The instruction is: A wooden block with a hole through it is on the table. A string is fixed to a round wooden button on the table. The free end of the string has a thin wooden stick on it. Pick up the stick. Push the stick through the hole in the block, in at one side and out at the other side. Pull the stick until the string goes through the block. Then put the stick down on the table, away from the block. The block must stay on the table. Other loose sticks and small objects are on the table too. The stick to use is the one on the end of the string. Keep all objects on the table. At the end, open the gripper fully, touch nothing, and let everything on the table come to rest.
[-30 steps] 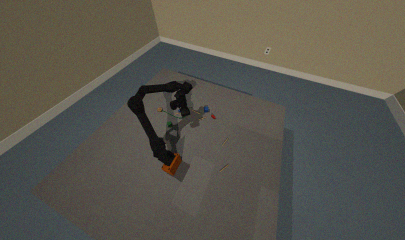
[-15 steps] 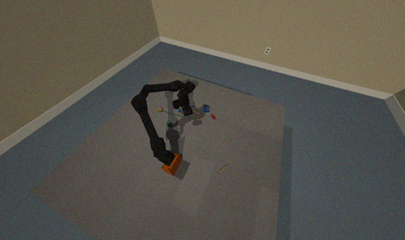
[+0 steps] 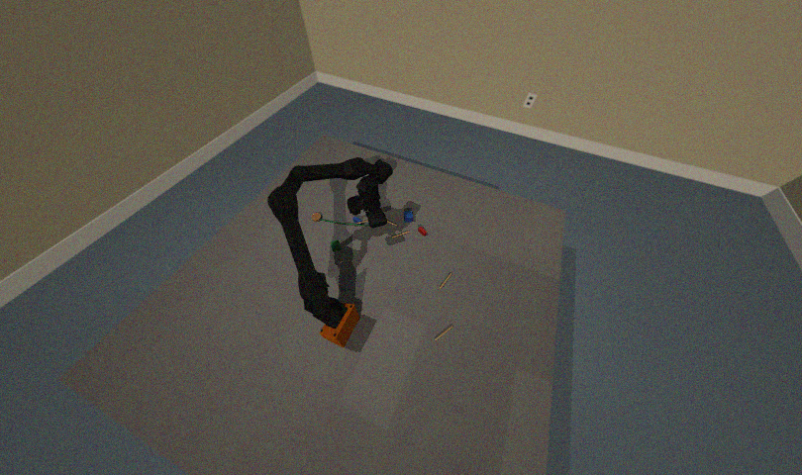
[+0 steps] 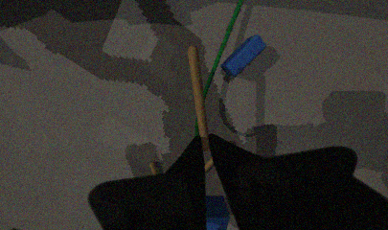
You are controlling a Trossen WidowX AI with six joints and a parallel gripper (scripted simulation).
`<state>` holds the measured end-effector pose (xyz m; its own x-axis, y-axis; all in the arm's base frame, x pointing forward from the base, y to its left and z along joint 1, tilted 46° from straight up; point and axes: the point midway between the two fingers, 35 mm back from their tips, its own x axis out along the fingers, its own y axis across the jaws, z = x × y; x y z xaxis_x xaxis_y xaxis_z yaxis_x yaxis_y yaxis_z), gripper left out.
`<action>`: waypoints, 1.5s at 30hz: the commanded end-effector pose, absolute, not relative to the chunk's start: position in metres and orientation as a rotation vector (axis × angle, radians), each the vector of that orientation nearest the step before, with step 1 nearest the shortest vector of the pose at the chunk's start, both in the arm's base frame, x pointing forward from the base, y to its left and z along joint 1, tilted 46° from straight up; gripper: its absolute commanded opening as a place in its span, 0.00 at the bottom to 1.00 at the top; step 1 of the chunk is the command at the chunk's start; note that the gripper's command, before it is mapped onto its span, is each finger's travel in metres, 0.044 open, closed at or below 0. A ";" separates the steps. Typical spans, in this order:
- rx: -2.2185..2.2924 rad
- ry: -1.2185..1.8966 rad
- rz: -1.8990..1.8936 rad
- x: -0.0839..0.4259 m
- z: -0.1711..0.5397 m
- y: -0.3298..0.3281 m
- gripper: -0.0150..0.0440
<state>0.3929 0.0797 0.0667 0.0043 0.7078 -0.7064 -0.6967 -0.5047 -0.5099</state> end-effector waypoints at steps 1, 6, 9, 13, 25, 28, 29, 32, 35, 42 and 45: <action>-1.224 -0.013 1.712 0.397 0.062 0.077 0.25; -1.227 -0.012 1.710 0.401 0.058 0.073 0.25; -1.229 -0.012 1.710 0.403 0.056 0.072 0.25; -1.233 -0.009 1.707 0.403 0.056 0.072 0.25; -1.232 -0.009 1.707 0.394 0.047 0.076 0.25; -1.232 -0.009 1.707 0.392 0.045 0.077 0.25; -1.231 -0.009 1.707 0.391 0.044 0.078 0.25; -1.231 -0.009 1.708 0.388 0.042 0.079 0.25; -1.231 -0.010 1.708 0.385 0.039 0.080 0.25; -1.230 -0.010 1.708 0.379 0.034 0.083 0.25; -1.230 -0.010 1.708 0.376 0.031 0.084 0.25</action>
